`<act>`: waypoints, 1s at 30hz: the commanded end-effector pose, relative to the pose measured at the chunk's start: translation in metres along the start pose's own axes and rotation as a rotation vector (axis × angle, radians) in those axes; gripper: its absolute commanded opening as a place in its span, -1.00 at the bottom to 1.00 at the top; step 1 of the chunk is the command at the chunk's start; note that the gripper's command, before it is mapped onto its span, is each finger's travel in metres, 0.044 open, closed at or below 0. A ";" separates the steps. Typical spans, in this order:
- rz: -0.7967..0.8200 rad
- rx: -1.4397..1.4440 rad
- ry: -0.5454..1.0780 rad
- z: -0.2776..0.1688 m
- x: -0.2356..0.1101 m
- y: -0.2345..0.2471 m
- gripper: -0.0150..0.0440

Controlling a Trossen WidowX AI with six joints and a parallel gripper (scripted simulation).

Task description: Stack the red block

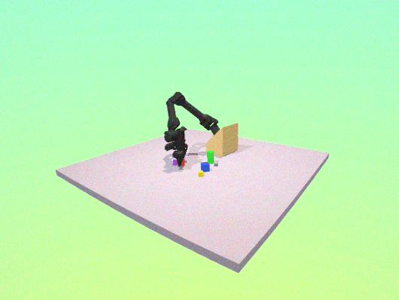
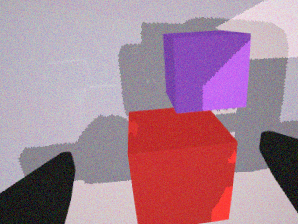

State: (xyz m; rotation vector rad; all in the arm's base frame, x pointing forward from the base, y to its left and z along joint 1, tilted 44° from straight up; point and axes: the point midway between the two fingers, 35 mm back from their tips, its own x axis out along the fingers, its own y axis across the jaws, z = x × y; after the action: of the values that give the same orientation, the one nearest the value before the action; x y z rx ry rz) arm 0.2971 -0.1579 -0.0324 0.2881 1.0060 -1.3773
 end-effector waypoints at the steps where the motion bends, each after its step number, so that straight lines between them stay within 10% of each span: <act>1: -0.004 -0.006 -0.003 0.000 0.000 -0.001 1.00; 11: -0.004 -0.006 -0.003 0.000 0.000 -0.001 0.11; 30: -0.002 -0.005 -0.001 0.000 -0.046 0.001 -0.49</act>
State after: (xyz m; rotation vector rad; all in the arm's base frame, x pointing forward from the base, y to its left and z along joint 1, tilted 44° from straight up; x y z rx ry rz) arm 0.2980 -0.1357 -0.0118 0.2706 1.0232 -1.3798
